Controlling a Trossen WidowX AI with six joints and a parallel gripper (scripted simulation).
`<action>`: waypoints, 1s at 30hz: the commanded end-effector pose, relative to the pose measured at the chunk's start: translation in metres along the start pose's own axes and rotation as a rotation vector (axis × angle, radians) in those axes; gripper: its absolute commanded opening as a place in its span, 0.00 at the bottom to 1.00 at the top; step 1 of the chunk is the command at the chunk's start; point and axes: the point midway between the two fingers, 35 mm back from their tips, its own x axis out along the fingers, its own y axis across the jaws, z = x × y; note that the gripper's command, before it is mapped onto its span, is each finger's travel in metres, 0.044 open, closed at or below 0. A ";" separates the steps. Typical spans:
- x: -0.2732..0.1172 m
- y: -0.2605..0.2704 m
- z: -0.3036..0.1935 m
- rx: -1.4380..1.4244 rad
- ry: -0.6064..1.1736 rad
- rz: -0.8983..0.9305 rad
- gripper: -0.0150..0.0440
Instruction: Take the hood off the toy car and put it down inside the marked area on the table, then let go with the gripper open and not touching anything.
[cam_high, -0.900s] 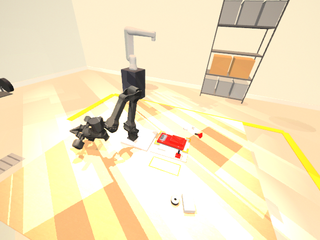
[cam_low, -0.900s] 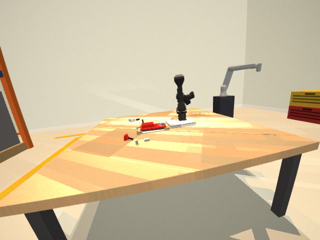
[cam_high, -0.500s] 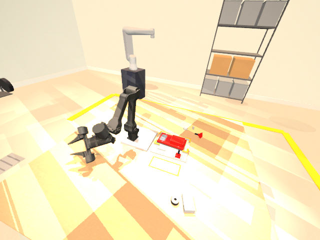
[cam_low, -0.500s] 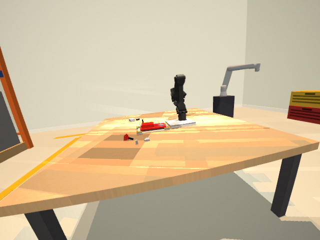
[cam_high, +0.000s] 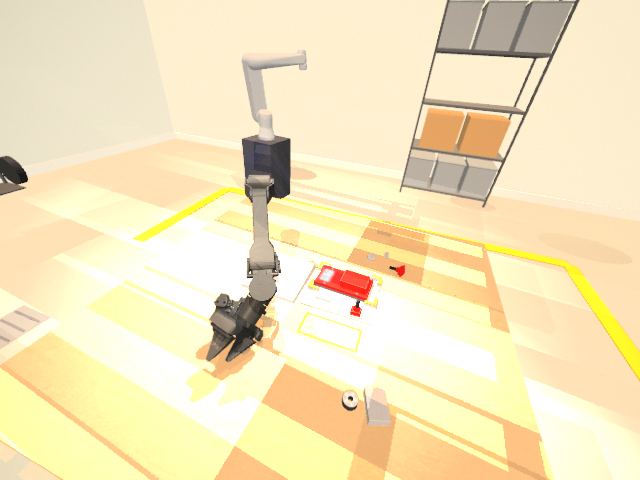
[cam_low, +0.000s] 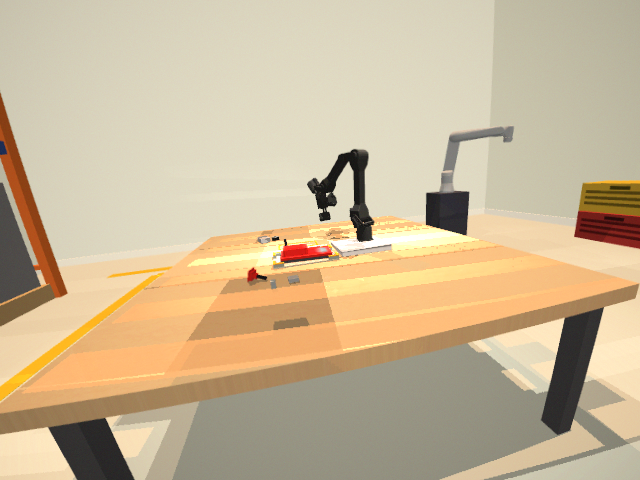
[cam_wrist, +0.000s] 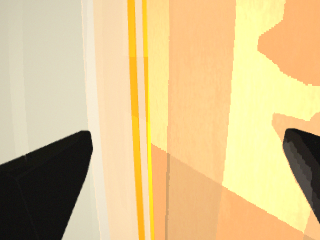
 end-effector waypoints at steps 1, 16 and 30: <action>-0.020 -0.018 -0.048 -0.258 0.130 -0.063 1.00; -0.198 -0.128 -0.188 -1.490 0.816 -0.102 1.00; -0.399 -0.232 -0.144 -2.649 1.489 0.209 1.00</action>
